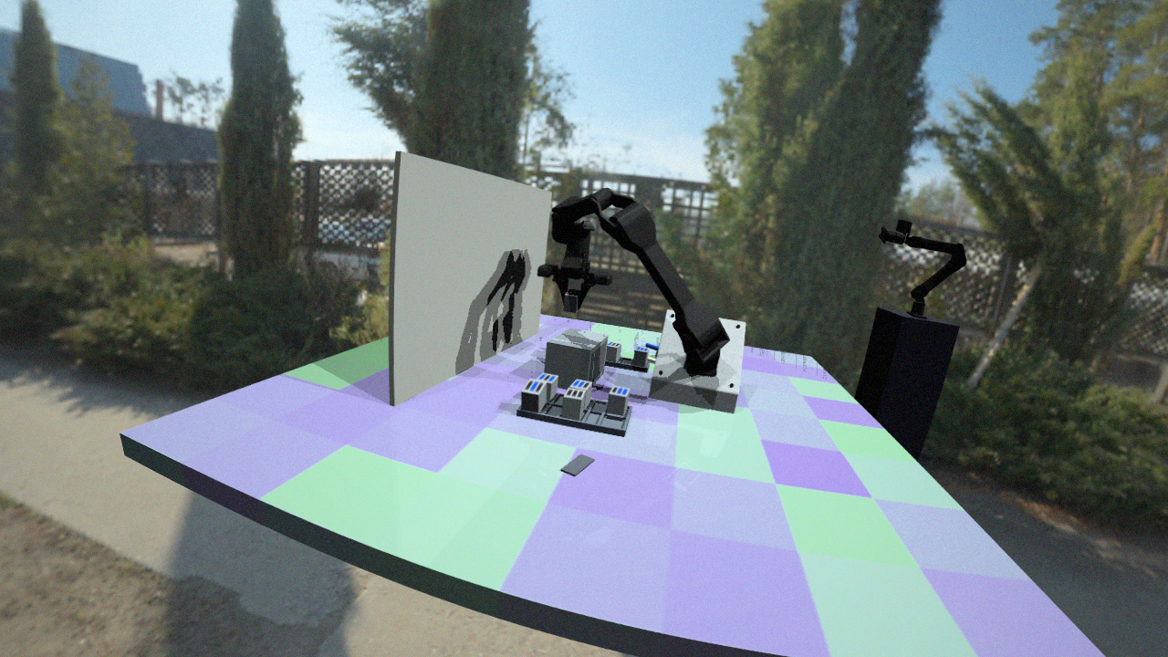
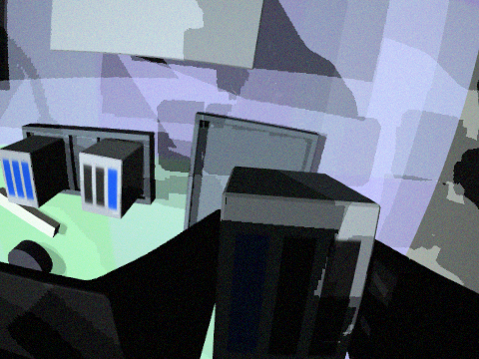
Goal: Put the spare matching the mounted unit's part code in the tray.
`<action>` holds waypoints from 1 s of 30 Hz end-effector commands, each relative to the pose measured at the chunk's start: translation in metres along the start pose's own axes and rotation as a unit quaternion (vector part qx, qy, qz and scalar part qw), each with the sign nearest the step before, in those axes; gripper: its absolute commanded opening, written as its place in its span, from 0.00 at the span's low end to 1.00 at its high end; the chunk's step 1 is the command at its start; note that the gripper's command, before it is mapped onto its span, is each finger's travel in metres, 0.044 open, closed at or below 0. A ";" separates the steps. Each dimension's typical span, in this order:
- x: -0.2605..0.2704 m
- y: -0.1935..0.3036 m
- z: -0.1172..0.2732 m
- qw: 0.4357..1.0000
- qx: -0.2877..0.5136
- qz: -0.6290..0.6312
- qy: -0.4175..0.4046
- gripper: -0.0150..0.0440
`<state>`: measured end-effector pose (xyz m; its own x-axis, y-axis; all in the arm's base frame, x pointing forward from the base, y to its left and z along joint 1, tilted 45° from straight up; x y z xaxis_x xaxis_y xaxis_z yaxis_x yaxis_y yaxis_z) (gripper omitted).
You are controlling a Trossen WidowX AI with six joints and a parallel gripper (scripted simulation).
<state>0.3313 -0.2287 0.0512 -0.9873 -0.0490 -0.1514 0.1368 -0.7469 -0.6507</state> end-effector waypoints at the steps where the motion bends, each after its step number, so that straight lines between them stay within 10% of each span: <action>1: 0.005 0.021 -0.003 1.000 -0.002 0.011 0.000 0.25; 30: 0.016 0.057 -0.030 1.000 -0.013 0.026 0.001 0.25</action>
<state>0.3258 -0.2547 -0.0069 -0.9768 -0.0923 -0.1931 0.1985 -0.7282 -0.6559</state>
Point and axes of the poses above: the point midway between the two fingers, 35 mm back from their tips, its own z axis back along the fingers, its own x axis across the jaws, y = z × x, the point moved 8 cm from there along z, back along the fingers, and after that the axes turned 7 degrees about z, right-handed, at the moved point
